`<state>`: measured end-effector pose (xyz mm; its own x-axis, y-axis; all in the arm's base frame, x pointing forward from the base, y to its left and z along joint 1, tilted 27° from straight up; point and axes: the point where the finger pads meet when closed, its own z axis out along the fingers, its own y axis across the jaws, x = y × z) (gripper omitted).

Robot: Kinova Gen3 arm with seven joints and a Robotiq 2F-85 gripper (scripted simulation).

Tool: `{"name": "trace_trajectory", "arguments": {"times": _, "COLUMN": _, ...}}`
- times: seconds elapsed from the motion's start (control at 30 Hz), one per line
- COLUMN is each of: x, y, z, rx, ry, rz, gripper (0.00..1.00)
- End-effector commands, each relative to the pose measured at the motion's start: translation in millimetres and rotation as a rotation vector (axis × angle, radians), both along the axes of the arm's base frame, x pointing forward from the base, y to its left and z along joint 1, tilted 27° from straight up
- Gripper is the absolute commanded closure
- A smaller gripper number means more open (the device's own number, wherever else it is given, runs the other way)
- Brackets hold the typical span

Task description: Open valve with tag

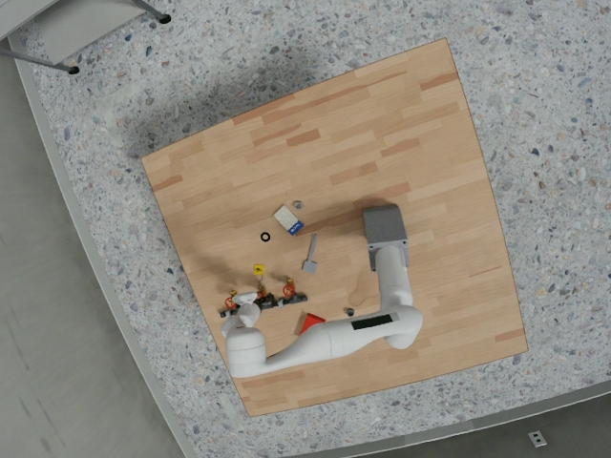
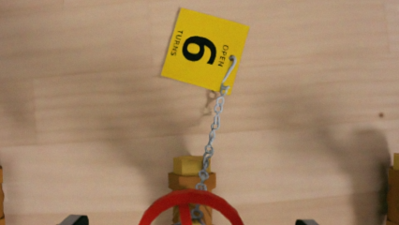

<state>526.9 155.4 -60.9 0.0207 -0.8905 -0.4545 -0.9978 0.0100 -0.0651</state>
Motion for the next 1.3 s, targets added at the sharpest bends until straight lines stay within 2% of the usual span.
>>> {"name": "trace_trajectory", "arguments": {"times": 0.0, "x": 0.8, "y": -0.7, "z": 0.7, "rx": 0.0, "ry": -0.001, "rz": -0.002, "gripper": 0.0}}
{"name": "trace_trajectory", "arguments": {"times": 0.57, "x": 0.8, "y": -0.7, "z": 0.7, "rx": 0.012, "ry": 0.085, "rz": -0.171, "gripper": 0.0}}
{"name": "trace_trajectory", "arguments": {"times": 1.07, "x": 0.8, "y": -0.7, "z": 0.7, "rx": 0.046, "ry": 0.331, "rz": -0.65, "gripper": 0.0}}
{"name": "trace_trajectory", "arguments": {"times": 1.13, "x": 0.8, "y": -0.7, "z": 0.7, "rx": 0.046, "ry": 0.331, "rz": -0.65, "gripper": 0.0}}
{"name": "trace_trajectory", "arguments": {"times": 1.27, "x": 0.8, "y": -0.7, "z": 0.7, "rx": 0.058, "ry": 0.42, "rz": -0.825, "gripper": 0.0}}
